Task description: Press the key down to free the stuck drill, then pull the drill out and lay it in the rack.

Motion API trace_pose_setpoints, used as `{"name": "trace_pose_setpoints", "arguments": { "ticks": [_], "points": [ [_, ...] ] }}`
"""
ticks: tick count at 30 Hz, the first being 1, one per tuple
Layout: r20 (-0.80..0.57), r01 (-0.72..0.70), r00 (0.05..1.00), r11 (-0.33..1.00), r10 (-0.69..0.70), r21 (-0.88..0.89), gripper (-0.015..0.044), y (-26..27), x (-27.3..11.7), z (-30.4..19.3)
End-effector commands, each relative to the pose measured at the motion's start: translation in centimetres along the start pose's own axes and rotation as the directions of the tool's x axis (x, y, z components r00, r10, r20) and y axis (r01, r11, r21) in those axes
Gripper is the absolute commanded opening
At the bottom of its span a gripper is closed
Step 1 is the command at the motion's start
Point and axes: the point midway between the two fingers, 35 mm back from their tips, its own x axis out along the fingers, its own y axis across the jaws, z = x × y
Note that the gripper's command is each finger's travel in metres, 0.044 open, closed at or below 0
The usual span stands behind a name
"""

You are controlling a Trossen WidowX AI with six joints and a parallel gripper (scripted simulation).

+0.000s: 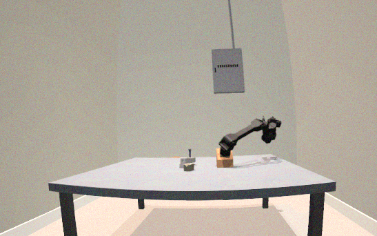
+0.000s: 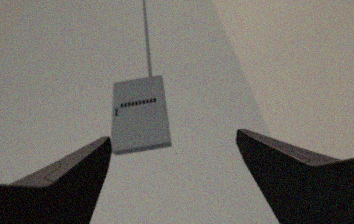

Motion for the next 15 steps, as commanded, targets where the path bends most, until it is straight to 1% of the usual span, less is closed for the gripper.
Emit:
{"name": "trace_pose_setpoints", "arguments": {
  "ticks": [1, 9, 15],
  "points": [
    [0.000, 0.000, 1.000, 1.000, 0.000, 0.000, 0.0374, 0.0, 0.0, 0.0],
    [-0.002, -0.001, 1.000, 1.000, 0.001, 0.004, 0.0164, 0.1, 0.1, 0.0],
    [-0.077, -0.015, 0.997, 0.991, 0.026, 0.136, 0.0006, 3.3, 3.7, -1.9]
  ]
}}
